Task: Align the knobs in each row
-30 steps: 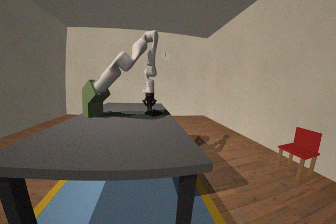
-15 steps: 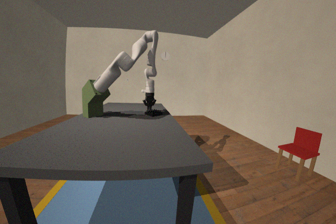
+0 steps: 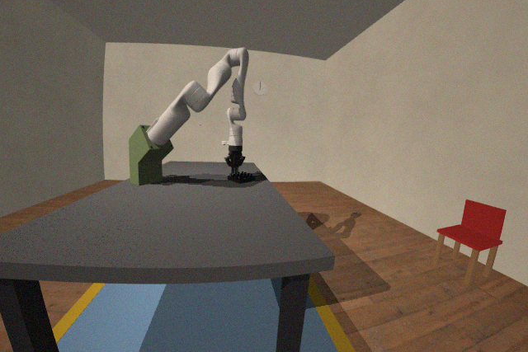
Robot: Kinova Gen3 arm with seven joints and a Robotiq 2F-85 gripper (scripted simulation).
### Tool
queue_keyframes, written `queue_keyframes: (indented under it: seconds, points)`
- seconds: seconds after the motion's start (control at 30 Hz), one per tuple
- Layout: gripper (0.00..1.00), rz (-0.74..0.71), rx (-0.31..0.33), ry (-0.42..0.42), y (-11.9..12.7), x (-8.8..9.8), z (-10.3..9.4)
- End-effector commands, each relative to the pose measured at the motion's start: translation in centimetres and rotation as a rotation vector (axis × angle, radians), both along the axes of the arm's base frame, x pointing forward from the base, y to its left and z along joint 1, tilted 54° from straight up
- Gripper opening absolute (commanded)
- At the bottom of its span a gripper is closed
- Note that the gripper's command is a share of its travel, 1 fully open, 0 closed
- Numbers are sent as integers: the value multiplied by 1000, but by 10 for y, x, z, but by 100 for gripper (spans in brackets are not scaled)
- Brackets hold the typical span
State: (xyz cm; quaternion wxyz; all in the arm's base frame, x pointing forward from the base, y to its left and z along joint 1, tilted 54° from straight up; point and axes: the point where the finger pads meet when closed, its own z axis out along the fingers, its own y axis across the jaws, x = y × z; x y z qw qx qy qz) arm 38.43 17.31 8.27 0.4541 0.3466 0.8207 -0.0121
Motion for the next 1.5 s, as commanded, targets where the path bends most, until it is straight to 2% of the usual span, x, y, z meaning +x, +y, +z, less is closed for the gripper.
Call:
queue_keyframes:
  seconds: [0.0, 0.93, 0.97, 1.47]
  points:
    - [8, 4, -3, 2, 0, 0, 0]
    - [8, 10, -11, 5, 0, 0, 0]
    - [19, 10, -11, 5, 0, 0, 0]
    - [19, 10, -11, 5, 0, 0, 0]
